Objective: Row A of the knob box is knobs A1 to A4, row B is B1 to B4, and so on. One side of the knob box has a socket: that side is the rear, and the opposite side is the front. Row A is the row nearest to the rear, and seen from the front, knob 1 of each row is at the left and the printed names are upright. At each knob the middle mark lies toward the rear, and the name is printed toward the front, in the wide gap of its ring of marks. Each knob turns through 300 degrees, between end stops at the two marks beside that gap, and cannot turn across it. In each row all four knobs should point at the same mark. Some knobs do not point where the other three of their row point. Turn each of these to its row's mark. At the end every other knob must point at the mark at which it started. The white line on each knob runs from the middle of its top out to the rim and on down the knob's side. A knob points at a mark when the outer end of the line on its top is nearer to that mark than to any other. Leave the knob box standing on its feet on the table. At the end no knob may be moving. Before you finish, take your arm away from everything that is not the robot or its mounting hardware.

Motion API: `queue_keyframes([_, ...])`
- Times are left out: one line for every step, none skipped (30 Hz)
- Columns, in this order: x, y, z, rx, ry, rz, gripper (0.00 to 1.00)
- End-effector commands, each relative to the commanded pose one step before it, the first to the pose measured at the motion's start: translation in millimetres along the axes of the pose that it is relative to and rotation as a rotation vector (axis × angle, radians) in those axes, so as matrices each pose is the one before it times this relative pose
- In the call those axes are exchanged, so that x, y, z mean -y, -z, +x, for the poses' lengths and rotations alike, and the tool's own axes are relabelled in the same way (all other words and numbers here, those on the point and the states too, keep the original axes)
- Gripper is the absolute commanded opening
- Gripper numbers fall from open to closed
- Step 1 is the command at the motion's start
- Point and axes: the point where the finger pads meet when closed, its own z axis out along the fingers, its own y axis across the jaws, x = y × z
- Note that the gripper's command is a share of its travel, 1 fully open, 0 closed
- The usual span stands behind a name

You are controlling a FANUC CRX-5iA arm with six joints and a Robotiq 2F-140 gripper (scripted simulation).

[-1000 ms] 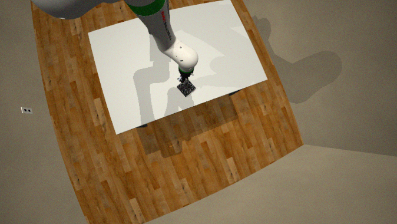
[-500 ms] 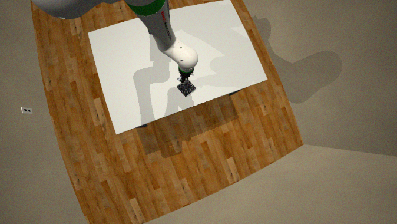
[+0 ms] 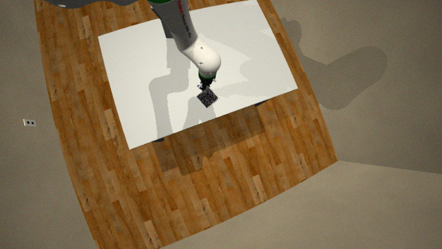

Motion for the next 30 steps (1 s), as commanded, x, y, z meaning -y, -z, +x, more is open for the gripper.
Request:
queue_keyframes([0.08, 8.21, -0.55, -0.00703, 0.00060, 0.00050, 0.12])
queue_keyframes([0.00, 1.28, -0.01, 0.00001, 0.00000, 0.00001, 0.12])
queue_keyframes([0.00, 0.00, 0.00, 0.00000, 0.00000, 0.00000, 0.12])
queue_keyframes([0.00, 0.00, 0.00, 0.00000, 0.00000, 0.00000, 0.12])
queue_keyframes([0.00, 0.95, 0.01, -0.00001, 0.00000, -0.00002, 0.12])
queue_keyframes([-0.01, 0.63, 0.02, -0.00002, 0.00000, -0.00002, 0.12])
queue_keyframes([-0.01, 0.36, 0.01, -0.00001, 0.00000, -0.00002, 0.12])
queue_keyframes([0.00, 0.14, 0.01, -0.00001, 0.00000, -0.00001, 0.12])
queue_keyframes([0.00, 0.02, 0.00, 0.00000, 0.00000, 0.00000, 0.12])
queue_keyframes([0.00, 0.00, 0.00, 0.00000, 0.00000, 0.00000, 0.12])
queue_keyframes([0.00, 0.00, 0.00, 0.00000, 0.00000, 0.00000, 0.12])
queue_keyframes([0.00, 0.00, 0.00, 0.00000, 0.00000, 0.00000, 0.12])
queue_keyframes([0.00, 0.00, 0.00, 0.00000, 0.00000, 0.00000, 0.12])
queue_keyframes([0.00, 0.00, 0.00, 0.00000, 0.00000, 0.00000, 0.12])
queue_keyframes([0.00, 0.00, 0.00, 0.00000, 0.00000, 0.00000, 0.12])
queue_keyframes([0.00, 0.00, 0.00, 0.00000, 0.00000, 0.00000, 0.12])
queue_keyframes([0.00, 0.00, 0.00, 0.00000, 0.00000, 0.00000, 0.12])
queue_keyframes([0.00, 0.00, 0.00, 0.00000, 0.00000, 0.00000, 0.12])
queue_keyframes([0.00, 0.01, 0.00, 0.00000, -0.00080, 0.00000, 0.12])
queue_keyframes([0.00, 0.00, 0.00, 0.00000, 0.00000, 0.00000, 0.12])
queue_keyframes([0.00, 0.00, 0.00, 0.00000, 0.00000, 0.00000, 0.12])
queue_keyframes([0.01, 0.07, -0.02, 0.00002, -0.00521, 0.00002, 0.12])
queue_keyframes([0.02, 0.17, -0.05, 0.00004, -0.01310, 0.00006, 0.12])
queue_keyframes([0.04, 0.31, -0.09, 0.00007, -0.02351, 0.00011, 0.12])
queue_keyframes([0.06, 0.47, -0.13, 0.00011, -0.03556, 0.00015, 0.12])
queue_keyframes([0.07, 0.64, -0.18, 0.00014, -0.04846, 0.00019, 0.12])
queue_keyframes([0.07, 0.81, -0.21, 0.00018, -0.06150, 0.00021, 0.12])
queue_keyframes([0.03, 0.48, -0.12, 0.00010, -0.03612, 0.00011, 0.12])
queue_keyframes([0.03, 0.43, -0.10, 0.00009, -0.03257, 0.00009, 0.12])
queue_keyframes([0.02, 0.48, -0.11, 0.00009, -0.03632, 0.00009, 0.12])
